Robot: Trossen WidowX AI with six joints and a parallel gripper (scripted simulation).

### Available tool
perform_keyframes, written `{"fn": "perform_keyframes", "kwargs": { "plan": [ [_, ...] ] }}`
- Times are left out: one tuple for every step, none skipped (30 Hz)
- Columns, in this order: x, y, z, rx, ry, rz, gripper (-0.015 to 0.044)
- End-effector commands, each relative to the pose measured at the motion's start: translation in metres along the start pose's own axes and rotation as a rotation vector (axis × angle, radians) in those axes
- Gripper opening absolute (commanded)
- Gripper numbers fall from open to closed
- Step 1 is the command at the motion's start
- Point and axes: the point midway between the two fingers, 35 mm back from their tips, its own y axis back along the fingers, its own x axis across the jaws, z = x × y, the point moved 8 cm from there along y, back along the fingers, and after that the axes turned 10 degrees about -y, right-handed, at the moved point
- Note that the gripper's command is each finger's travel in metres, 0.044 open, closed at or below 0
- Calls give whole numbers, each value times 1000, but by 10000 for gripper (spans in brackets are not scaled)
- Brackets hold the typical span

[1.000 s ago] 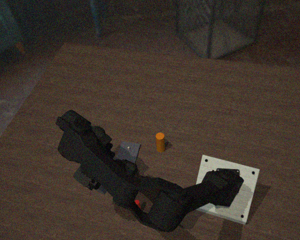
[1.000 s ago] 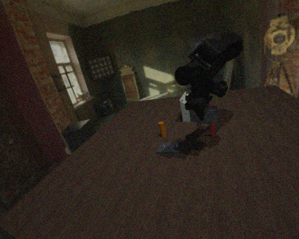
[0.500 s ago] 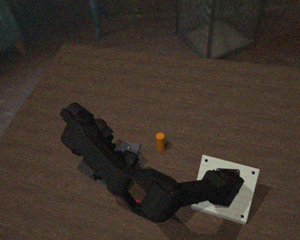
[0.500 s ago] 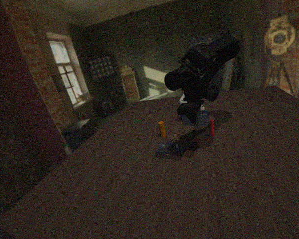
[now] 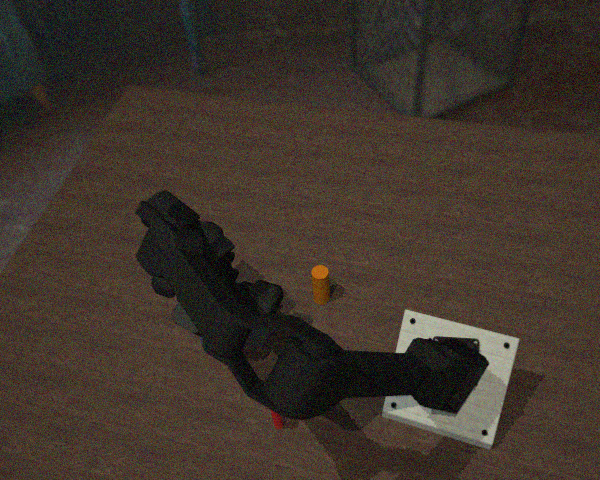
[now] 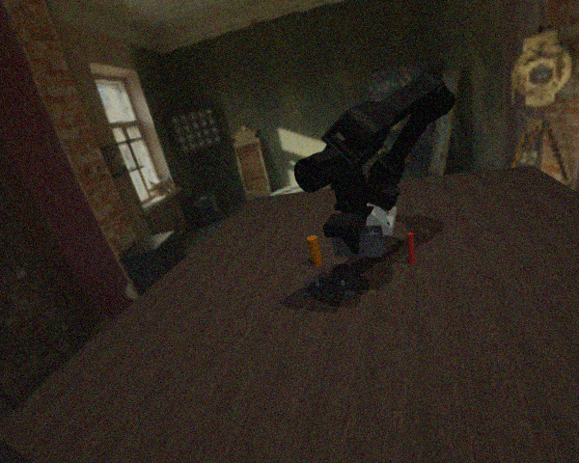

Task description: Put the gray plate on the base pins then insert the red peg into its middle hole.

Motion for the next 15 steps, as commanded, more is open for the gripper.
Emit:
{"fn": "perform_keyframes", "kwargs": {
  "plan": [
    [-2, -6, -10, 3, 19, 5, 0],
    [-3, -8, -13, 3, 24, 5, 0],
    [-4, -9, -16, 3, 30, 5, 0],
    [-5, -11, -18, 3, 35, 5, 0],
    [-6, -13, -21, 3, 41, 5, 0],
    [-6, -14, -24, 3, 46, 5, 0],
    [-7, -16, -27, 3, 52, 5, 0],
    [-8, -17, -29, 3, 57, 5, 0],
    [-9, -19, -32, 3, 63, 5, 0],
    [-9, -20, -35, 3, 68, 5, 0],
    [-10, -22, -38, 3, 74, 5, 0],
    [-11, -24, -40, 3, 79, 5, 0],
    [-11, -25, -43, 3, 85, 5, 0],
    [-12, -27, -46, 3, 90, 5, 0],
    [-12, -28, -49, 3, 96, 5, 0]
  ]
}}
